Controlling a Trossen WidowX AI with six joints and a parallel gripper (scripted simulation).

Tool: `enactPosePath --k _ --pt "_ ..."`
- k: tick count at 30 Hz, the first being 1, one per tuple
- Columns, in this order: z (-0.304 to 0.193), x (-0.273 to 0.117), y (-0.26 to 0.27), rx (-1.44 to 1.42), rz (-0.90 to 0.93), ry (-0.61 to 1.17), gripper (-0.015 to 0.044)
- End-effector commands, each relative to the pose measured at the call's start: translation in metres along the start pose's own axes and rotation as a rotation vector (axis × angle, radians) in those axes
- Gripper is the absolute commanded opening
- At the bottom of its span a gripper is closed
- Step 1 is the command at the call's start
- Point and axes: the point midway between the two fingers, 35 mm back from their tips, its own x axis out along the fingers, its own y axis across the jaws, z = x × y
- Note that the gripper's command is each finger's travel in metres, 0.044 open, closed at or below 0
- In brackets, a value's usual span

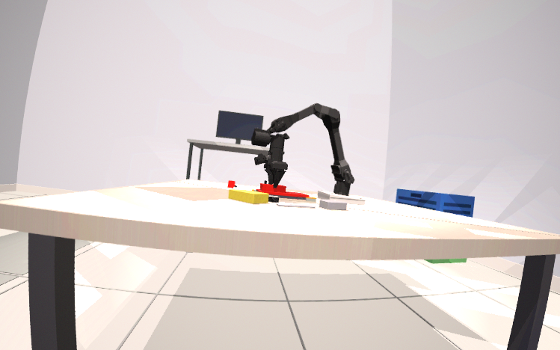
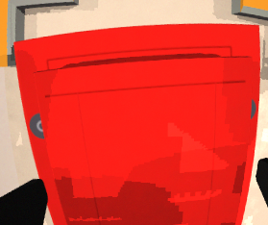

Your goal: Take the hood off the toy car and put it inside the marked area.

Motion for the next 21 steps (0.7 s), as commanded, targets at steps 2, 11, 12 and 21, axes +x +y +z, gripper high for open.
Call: enactPosePath --k 2,11,12,21 --pt "-0.0006 0.0035 0.0007 0.006 0.005 0.002 0.0440" --pt "-0.0007 0.0079 0.0007 0.006 0.005 0.002 0.0440" --pt "-0.0007 0.0084 0.0007 0.006 0.005 0.002 0.0440" --pt "-0.0001 0.0064 0.0000 0.001 0.000 0.000 0.0308"
